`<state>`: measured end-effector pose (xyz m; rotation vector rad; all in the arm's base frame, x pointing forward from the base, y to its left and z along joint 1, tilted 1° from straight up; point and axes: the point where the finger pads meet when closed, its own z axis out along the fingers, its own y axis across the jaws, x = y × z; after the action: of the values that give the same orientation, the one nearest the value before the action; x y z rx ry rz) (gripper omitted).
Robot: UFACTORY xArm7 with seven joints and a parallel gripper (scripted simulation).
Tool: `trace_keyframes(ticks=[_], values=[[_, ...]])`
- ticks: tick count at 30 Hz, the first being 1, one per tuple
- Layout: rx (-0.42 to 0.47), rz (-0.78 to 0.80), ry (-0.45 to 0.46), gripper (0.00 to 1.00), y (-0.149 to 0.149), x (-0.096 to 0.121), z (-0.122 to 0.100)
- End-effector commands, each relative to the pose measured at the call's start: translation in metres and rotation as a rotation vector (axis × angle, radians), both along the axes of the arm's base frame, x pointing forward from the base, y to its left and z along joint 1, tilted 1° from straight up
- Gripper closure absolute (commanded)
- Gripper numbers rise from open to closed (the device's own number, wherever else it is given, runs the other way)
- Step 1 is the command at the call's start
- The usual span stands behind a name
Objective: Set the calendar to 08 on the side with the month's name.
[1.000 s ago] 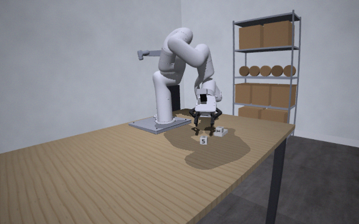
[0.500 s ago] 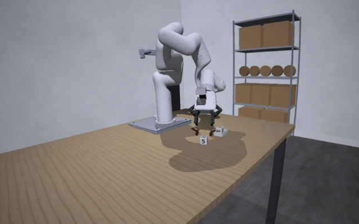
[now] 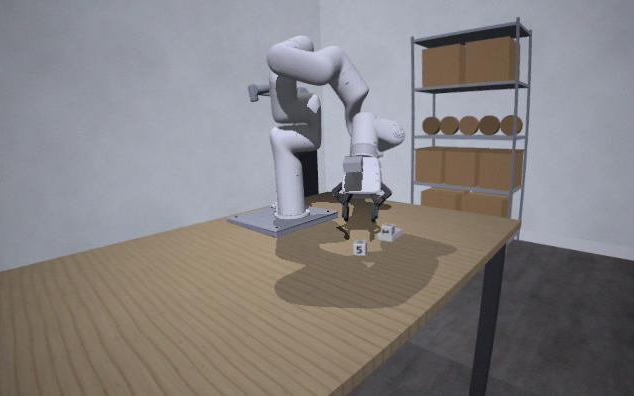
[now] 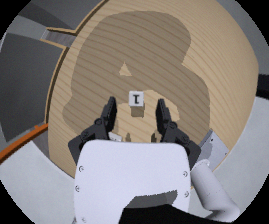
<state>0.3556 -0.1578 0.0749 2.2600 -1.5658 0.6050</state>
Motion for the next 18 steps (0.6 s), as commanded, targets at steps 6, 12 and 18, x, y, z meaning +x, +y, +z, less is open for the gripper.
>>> trace_keyframes(ticks=[6, 12, 18], values=[[0.073, 0.002, 0.029, 0.29, -0.0007, 0.0017, 0.0017], [0.131, -0.005, 0.062, 0.29, -0.0025, 0.0011, 0.0007], [0.255, -0.004, 0.100, 0.29, -0.0040, 0.0026, 0.0026]])
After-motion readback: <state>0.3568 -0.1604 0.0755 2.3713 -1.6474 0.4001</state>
